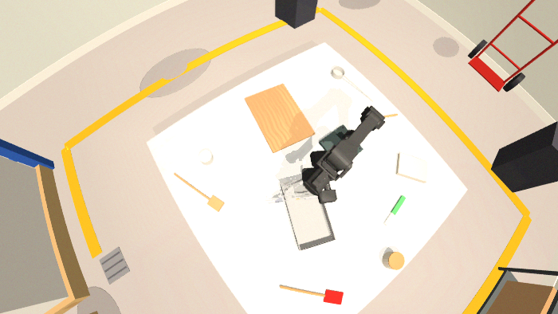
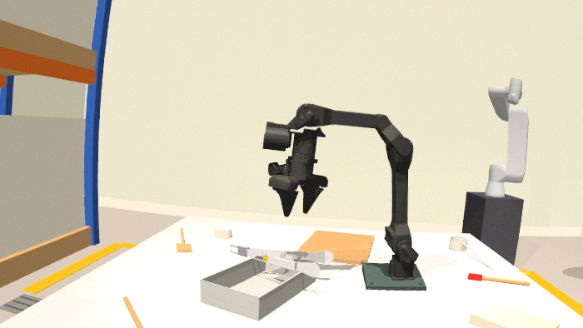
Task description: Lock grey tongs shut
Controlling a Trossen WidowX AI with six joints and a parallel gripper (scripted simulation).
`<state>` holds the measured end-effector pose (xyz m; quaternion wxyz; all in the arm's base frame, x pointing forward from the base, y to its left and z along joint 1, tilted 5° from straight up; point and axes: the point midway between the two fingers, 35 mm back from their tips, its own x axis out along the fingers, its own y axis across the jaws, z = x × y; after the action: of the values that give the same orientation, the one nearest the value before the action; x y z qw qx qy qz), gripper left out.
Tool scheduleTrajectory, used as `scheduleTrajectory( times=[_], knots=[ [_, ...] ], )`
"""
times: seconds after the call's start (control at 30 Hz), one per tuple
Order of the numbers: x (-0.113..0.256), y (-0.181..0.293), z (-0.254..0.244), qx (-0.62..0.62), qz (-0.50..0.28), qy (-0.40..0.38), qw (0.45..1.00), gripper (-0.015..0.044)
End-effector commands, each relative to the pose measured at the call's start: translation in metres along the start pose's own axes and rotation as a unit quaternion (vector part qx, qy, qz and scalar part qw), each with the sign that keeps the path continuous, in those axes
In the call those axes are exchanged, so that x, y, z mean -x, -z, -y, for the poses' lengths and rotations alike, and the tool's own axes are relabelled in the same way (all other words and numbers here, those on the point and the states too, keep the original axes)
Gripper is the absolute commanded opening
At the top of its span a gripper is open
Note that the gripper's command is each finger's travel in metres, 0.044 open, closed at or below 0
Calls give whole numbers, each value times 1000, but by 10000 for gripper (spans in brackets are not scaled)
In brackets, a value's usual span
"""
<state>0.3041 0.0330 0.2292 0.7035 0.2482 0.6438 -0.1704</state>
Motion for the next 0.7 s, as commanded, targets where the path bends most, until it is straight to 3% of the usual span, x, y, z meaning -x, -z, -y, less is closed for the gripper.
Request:
scheduleTrajectory(
  times=[0.0,0.23,0.67],
  knots=[
    [-6,-6,-1,12,-2,2,1000,440],
    [-66,-56,-1,113,-24,13,993,440],
    [-68,-57,0,116,-25,13,993,440]
  ],
)
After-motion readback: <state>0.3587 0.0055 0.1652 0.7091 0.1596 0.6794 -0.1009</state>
